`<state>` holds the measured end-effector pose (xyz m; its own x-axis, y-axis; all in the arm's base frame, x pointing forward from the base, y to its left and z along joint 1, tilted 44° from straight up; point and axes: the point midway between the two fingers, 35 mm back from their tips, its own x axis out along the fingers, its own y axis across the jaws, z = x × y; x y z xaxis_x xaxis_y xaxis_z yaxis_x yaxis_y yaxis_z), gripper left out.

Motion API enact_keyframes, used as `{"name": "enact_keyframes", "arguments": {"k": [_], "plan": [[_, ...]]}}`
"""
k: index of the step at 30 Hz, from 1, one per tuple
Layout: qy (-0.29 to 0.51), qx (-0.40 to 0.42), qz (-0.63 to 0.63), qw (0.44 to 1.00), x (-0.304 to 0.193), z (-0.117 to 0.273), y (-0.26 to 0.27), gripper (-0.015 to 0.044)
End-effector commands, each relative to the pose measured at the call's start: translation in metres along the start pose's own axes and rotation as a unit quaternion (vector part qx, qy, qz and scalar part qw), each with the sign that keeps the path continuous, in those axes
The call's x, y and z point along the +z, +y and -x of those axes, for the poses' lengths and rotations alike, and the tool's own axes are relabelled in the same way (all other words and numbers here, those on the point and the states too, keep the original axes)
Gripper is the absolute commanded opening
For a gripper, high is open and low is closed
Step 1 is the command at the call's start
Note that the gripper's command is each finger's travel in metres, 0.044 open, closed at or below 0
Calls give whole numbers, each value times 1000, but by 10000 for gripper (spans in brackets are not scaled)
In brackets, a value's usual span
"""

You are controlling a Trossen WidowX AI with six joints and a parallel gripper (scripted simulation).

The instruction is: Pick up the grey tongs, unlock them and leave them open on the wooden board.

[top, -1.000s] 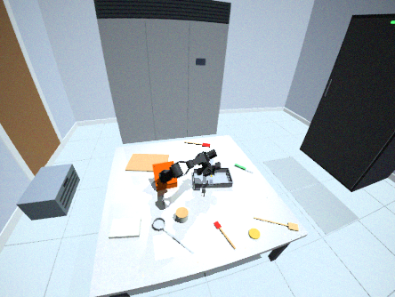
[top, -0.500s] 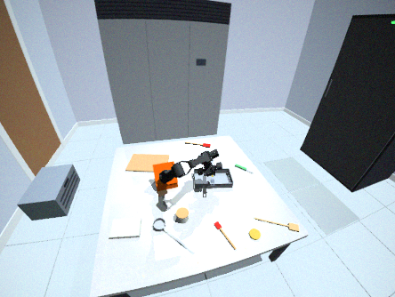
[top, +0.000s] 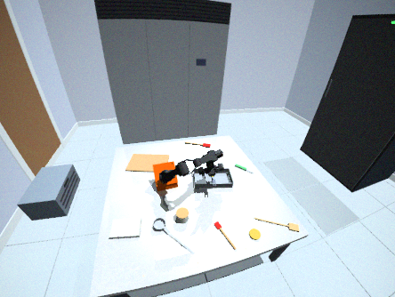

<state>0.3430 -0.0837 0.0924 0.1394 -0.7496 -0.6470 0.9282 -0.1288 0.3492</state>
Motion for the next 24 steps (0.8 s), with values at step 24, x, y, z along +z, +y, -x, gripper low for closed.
{"name": "enact_keyframes", "arguments": {"k": [24], "plan": [[14,-111,62,992,5,6,-9,-150]]}}
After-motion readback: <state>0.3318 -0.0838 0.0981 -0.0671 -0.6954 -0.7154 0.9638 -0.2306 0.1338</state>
